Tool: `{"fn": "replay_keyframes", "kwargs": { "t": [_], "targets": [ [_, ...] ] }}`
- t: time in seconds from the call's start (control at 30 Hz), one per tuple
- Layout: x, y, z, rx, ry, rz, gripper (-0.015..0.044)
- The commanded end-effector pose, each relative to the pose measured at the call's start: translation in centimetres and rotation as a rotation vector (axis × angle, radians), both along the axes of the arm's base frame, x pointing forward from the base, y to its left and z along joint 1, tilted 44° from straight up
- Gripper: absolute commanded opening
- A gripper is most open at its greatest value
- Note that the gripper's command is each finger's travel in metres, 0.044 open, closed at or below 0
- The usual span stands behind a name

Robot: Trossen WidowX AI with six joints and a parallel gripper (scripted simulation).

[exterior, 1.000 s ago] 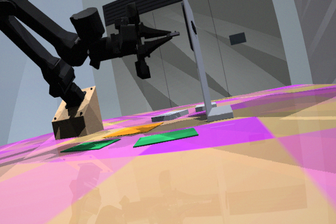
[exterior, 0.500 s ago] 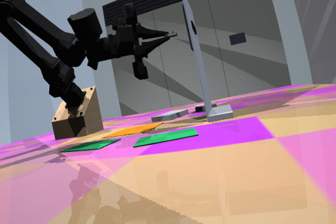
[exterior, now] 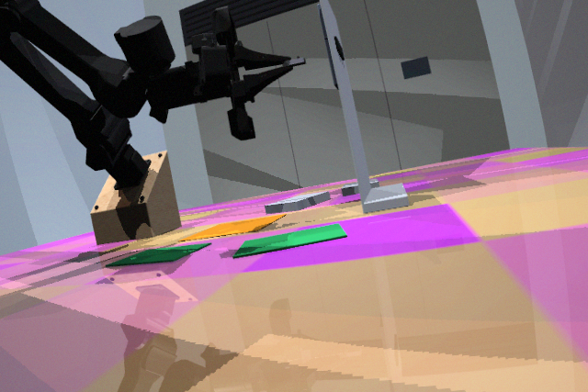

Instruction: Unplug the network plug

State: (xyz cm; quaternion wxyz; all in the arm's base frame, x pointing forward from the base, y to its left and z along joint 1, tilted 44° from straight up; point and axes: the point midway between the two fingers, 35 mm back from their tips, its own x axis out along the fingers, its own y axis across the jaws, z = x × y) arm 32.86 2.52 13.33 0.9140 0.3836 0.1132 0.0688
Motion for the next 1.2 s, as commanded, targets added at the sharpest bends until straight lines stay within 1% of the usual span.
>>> {"fn": "replay_keyframes", "kwargs": {
  "t": [0.0,1.17],
  "targets": [
    [-0.2,0.1,0.0,0.001,0.0,0.004,0.0],
    [-1.5,-0.1,0.0,0.001,0.001,0.004,0.0]
  ]
}}
